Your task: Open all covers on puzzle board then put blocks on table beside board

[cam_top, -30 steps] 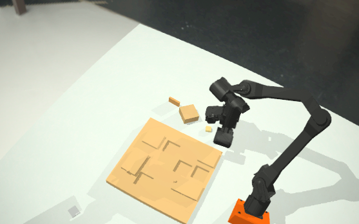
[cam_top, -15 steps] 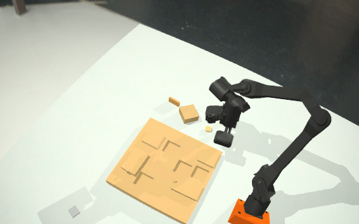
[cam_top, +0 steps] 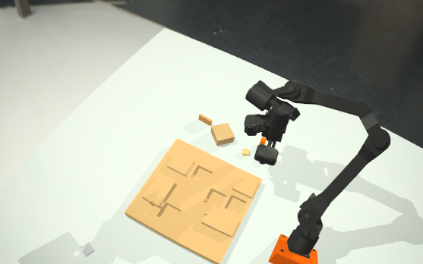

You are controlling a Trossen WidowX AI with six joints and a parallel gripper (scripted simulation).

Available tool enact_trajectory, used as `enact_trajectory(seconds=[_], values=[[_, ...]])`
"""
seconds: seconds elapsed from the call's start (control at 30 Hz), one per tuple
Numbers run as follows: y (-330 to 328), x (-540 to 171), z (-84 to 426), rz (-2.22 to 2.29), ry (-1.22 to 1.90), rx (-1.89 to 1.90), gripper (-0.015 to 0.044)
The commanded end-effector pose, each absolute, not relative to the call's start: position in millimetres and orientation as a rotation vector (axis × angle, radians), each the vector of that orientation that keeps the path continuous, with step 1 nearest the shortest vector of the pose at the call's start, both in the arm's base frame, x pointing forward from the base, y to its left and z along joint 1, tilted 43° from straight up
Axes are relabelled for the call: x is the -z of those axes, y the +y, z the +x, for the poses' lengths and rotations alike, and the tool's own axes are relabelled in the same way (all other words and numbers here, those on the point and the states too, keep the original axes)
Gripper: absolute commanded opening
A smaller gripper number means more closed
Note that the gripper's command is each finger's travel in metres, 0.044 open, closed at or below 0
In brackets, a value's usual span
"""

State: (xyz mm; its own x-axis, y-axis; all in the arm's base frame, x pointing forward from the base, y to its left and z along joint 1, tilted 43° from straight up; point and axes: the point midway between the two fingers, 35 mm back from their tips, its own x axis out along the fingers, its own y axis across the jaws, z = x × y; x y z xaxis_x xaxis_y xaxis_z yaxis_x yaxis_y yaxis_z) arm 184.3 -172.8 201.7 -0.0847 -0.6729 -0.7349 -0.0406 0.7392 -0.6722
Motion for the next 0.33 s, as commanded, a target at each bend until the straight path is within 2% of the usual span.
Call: enact_trajectory(seconds=[0.0,0.3], values=[[-163.9,-212.6,184.5,-0.594,1.588,0.587,0.044],[-145.0,-220.7,195.2,-0.613,1.551,0.546,0.044]])
